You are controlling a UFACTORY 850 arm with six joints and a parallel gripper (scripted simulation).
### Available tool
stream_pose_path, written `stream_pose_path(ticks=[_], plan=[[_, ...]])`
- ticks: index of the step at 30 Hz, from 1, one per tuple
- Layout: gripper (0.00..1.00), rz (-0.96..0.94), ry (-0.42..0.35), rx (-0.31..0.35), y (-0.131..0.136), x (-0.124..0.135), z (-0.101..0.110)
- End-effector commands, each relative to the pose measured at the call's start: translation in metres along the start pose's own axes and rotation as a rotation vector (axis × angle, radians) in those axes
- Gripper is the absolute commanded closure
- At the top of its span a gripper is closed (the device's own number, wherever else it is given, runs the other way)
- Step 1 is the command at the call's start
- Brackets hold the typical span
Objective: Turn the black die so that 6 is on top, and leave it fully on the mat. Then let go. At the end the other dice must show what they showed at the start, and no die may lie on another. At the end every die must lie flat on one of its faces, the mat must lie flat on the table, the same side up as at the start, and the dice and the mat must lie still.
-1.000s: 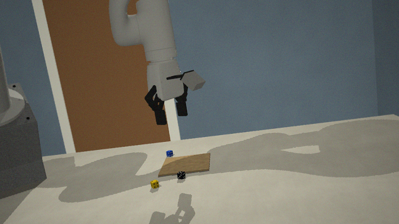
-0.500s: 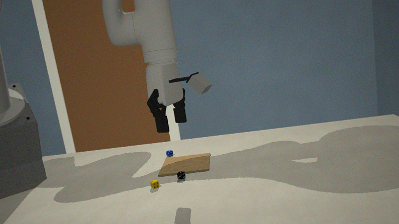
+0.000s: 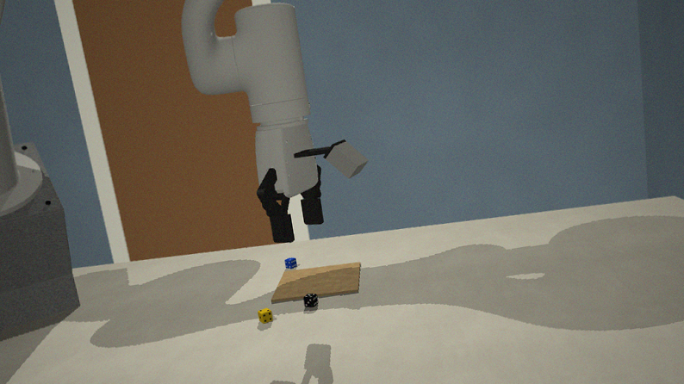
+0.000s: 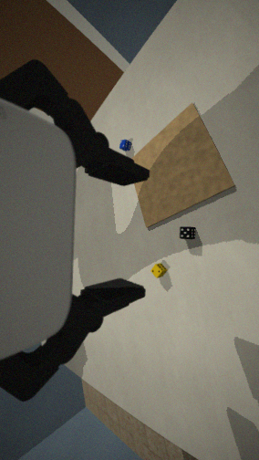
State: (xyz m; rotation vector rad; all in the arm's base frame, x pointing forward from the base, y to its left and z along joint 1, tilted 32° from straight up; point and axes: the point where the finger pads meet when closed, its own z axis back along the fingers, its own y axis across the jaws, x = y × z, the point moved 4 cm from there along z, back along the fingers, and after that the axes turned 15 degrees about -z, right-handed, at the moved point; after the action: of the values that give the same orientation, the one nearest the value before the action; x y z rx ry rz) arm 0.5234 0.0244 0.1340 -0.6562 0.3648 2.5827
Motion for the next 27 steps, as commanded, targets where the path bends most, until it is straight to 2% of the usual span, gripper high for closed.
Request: stream_pose_path(ticks=[1, 4, 5, 27], plan=[[0.00, -0.001, 0.001, -0.003, -0.001, -0.003, -0.018], [0.00, -0.001, -0.001, -0.004, -0.001, -0.004, -0.029], [0.69, -0.001, -0.001, -0.004, -0.001, -0.004, -0.029], [0.69, -0.001, -0.001, -0.004, -0.001, -0.004, -0.029]])
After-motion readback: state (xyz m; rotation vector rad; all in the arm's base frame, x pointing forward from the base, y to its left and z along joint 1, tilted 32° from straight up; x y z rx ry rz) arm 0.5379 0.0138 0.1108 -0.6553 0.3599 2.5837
